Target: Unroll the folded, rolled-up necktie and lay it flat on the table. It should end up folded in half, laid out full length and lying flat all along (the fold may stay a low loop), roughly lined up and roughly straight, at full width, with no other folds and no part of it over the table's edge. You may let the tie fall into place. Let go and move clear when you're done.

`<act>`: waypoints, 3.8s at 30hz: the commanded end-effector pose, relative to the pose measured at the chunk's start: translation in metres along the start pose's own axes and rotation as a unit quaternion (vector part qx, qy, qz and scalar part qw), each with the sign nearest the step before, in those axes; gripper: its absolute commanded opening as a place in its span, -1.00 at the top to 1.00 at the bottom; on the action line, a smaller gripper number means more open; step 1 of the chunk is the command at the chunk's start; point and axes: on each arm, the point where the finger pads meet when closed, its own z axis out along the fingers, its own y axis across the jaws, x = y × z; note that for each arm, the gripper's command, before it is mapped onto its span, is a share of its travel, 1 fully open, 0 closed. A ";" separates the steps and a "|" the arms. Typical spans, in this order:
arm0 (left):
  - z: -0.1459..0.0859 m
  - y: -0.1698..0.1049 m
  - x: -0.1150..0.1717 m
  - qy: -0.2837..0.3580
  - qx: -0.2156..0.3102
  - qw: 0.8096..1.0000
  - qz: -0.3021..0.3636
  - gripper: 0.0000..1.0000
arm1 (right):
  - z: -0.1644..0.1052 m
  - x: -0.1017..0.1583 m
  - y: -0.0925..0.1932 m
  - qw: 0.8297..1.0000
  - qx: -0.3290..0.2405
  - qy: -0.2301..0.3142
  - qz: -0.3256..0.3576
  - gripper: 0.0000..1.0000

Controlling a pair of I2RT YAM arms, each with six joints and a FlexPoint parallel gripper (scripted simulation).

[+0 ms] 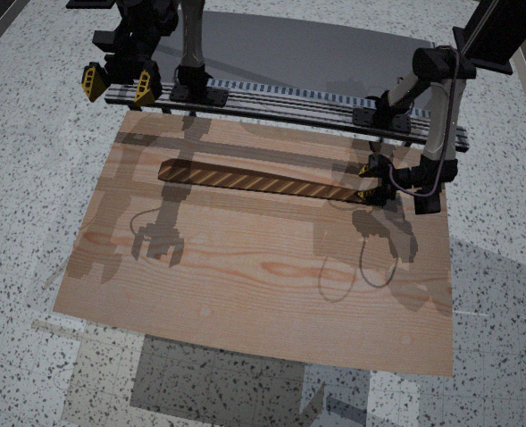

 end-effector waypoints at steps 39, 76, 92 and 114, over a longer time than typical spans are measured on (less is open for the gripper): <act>-0.043 -0.001 0.066 0.640 -0.004 0.768 -0.003 -0.25 | 0.000 0.000 0.000 1.000 0.000 0.000 0.000 -1.00; -0.027 -0.001 0.090 0.624 -0.004 0.782 -0.003 0.19 | 0.000 0.000 0.000 1.000 0.000 0.000 0.000 -1.00; -0.036 -0.001 0.092 0.441 -0.004 0.897 -0.002 0.19 | 0.000 0.000 0.000 1.000 0.000 0.000 0.000 -1.00; -0.051 -0.002 0.095 0.105 -0.004 0.994 0.000 0.19 | 0.000 0.000 0.000 1.000 0.000 0.000 0.000 -1.00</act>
